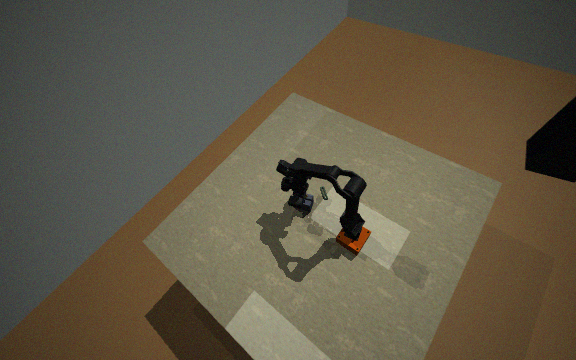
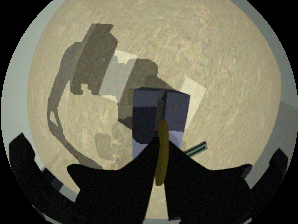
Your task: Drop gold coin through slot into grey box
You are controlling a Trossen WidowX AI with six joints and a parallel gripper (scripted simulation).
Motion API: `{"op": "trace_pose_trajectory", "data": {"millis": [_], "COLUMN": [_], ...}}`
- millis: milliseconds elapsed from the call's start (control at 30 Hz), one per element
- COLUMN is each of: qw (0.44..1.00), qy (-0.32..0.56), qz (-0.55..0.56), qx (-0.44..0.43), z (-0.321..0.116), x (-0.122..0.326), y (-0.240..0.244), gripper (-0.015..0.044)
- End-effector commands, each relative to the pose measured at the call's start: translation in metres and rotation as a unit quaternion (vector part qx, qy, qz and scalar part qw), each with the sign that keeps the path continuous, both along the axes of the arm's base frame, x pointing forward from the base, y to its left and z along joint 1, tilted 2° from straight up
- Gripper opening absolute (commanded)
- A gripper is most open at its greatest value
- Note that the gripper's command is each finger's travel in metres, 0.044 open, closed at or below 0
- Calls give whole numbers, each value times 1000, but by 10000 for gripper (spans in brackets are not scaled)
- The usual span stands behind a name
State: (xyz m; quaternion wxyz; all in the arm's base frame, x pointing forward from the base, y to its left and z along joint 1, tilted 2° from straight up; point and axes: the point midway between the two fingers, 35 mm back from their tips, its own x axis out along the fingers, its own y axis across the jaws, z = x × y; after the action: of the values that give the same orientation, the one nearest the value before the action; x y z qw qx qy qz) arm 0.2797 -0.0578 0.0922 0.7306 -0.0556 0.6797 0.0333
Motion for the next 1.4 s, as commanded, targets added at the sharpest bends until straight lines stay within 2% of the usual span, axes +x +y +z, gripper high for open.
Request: {"op": "trace_pose_trajectory", "data": {"millis": [0, 1367], "qw": [1000, 1000], "qy": [4, 4], "qz": [0, 1], "qx": [1, 1], "z": [-3, -7], "x": [-1, -1], "y": [0, 0], "gripper": [0, 0]}}
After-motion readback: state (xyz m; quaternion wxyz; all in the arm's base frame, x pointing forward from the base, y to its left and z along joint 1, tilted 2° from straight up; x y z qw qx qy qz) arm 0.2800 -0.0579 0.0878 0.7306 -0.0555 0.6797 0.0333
